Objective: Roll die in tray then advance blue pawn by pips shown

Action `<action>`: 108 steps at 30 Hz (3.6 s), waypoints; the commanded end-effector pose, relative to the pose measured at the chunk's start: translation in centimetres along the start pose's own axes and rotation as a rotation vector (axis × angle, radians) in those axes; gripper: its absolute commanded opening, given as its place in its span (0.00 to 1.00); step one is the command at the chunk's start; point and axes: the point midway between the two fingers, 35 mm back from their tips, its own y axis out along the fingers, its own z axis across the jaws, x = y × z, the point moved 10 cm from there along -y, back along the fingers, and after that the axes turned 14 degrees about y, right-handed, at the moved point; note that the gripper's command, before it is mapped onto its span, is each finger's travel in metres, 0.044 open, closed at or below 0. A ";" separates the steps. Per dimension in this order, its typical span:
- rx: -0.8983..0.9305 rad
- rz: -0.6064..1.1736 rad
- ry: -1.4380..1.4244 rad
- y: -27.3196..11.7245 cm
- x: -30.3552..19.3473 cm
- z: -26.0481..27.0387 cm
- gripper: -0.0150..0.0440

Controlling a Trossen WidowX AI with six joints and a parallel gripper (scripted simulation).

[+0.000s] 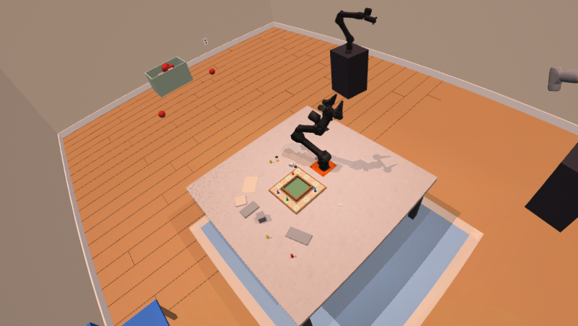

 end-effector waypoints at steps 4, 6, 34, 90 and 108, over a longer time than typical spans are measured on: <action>-0.145 0.015 -0.104 0.1 -0.1 -2.2 0.75; -0.261 0.029 -0.187 -0.1 -0.1 -4.0 0.72; -1.855 0.292 -0.823 -18.9 9.7 -14.2 0.72; -2.811 0.399 0.879 -38.4 -1.2 16.5 0.72; -2.811 0.399 0.879 -40.7 -2.8 16.2 0.72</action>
